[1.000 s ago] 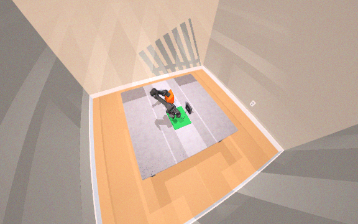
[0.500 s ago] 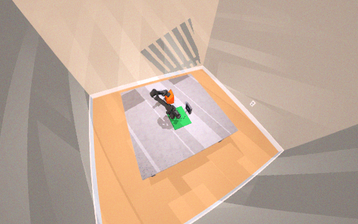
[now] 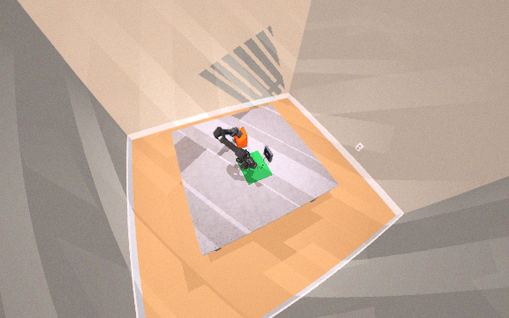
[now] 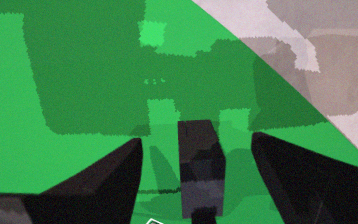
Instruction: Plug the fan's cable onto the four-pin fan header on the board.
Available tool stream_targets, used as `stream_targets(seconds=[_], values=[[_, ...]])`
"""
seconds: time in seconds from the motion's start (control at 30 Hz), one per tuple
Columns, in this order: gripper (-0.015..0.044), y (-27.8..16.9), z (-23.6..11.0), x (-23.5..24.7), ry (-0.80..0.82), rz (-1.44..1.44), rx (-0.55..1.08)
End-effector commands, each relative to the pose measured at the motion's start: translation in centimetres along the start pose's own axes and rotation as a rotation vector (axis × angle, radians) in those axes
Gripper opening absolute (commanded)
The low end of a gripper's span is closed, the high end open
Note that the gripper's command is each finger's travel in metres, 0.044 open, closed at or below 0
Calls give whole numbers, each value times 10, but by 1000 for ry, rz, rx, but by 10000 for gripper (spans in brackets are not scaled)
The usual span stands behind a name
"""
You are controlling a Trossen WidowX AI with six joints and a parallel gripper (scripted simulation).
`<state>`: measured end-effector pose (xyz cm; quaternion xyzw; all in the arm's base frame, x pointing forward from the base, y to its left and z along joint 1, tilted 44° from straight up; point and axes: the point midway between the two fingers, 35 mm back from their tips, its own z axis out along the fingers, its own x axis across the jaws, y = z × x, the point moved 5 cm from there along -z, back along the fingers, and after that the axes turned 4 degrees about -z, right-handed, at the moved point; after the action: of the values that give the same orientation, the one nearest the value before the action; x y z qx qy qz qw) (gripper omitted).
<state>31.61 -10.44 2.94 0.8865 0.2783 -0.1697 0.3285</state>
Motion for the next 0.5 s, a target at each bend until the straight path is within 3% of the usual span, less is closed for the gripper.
stream_targets(seconds=[0.0,0.23,0.37,0.47], values=[[177,0,-1,0,1,1,0],[0,0,-1,0,1,1,0],[0,0,-3,0,1,1,0],[0,0,-39,1,1,-7,-1]])
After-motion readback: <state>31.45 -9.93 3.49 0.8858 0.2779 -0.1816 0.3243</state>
